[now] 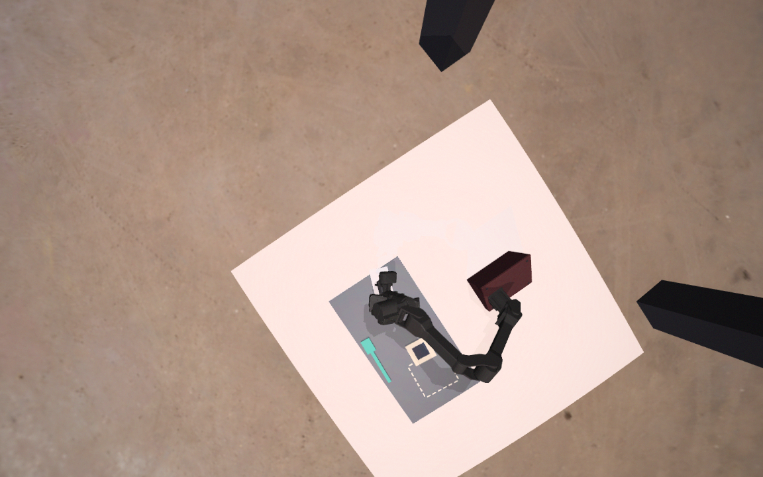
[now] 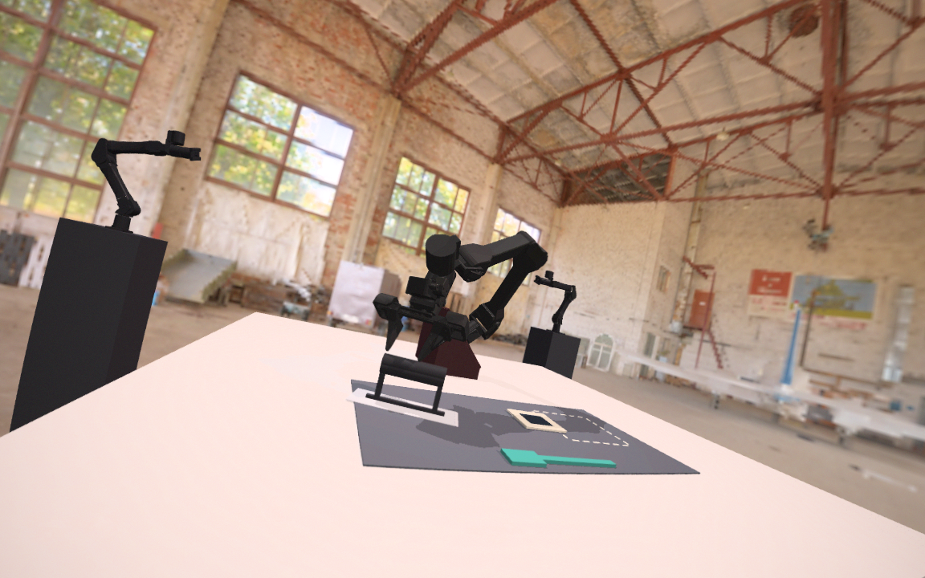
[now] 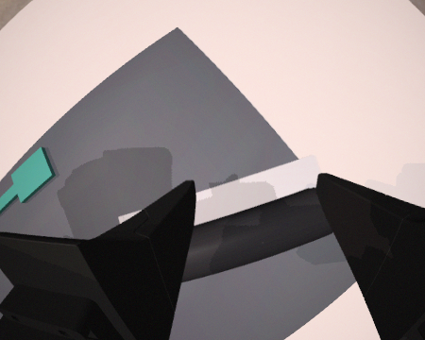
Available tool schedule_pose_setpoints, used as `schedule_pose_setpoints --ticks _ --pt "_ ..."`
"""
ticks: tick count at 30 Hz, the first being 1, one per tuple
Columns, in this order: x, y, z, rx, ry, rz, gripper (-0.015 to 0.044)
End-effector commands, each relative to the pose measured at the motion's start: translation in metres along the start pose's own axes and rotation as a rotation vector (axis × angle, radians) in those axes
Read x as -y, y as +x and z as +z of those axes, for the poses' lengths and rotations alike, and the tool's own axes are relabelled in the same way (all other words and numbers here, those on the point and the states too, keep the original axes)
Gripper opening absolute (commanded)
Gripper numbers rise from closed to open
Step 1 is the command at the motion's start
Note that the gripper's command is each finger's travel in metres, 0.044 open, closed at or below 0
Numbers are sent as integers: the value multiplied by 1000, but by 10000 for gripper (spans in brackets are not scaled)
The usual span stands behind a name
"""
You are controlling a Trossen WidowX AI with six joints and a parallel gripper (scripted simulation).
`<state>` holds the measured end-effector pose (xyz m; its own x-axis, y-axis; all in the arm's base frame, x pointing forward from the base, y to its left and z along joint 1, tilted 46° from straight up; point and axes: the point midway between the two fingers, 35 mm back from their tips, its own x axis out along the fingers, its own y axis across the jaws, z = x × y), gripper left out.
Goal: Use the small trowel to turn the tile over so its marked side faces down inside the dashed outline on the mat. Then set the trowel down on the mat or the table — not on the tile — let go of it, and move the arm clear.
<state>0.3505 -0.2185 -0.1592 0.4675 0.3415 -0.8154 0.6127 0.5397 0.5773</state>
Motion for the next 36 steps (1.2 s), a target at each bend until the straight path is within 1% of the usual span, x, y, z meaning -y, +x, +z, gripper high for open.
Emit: schedule_pose_setpoints --ticks 1,6,9,16,36 --pt "-1 -3 -1 49 142 26 300" --pt "-2 -5 -3 93 292 63 300" --pt "4 -14 -4 119 384 61 300" --pt "3 -13 -12 143 547 106 300" --pt "-15 -17 -54 124 1176 343 300"
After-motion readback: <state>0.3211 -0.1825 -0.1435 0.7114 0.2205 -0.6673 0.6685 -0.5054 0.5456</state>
